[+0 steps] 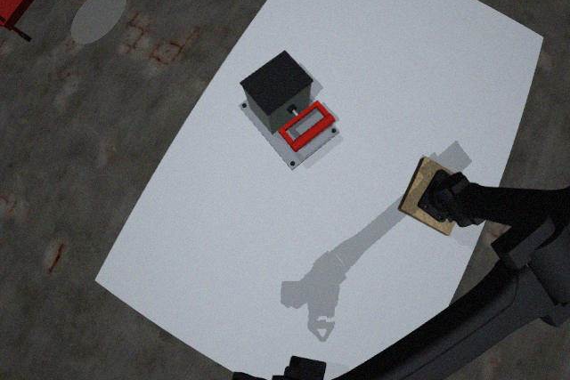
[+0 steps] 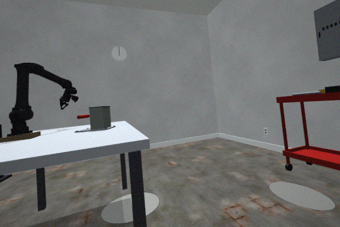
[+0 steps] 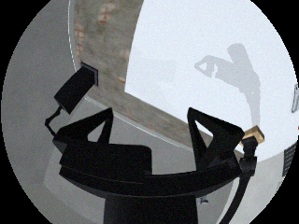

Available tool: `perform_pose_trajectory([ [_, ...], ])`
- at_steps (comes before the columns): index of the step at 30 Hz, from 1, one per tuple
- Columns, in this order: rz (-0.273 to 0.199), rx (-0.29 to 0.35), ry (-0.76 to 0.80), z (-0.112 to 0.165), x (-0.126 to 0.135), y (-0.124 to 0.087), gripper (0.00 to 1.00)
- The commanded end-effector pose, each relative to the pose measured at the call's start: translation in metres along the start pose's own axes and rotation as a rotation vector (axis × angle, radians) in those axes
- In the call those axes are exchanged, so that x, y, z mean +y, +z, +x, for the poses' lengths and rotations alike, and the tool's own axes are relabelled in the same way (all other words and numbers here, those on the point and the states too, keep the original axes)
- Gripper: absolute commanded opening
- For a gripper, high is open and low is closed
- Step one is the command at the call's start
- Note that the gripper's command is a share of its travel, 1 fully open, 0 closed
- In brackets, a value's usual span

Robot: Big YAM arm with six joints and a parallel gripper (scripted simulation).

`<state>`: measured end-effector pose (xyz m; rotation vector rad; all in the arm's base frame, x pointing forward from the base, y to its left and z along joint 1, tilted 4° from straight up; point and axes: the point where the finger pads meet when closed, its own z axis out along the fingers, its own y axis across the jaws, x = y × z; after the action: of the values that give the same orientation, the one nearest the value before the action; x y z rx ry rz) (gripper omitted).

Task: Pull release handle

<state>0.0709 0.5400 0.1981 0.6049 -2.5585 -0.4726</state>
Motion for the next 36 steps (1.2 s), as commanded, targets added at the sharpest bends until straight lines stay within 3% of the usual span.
perform_pose_trajectory([
  [1, -0.008, -0.007, -0.007, 0.001, 0.003, -0.005, 1.00],
  [21, -0.007, -0.017, 0.021, -0.004, -0.002, -0.009, 1.00],
  [32, -0.008, -0.161, 0.454, -0.069, -0.097, -0.066, 1.00],
  [34, -0.008, -0.161, 0.454, -0.069, -0.097, -0.066, 1.00],
  [36, -0.014, -0.212, 0.617, -0.085, -0.136, -0.086, 1.00],
])
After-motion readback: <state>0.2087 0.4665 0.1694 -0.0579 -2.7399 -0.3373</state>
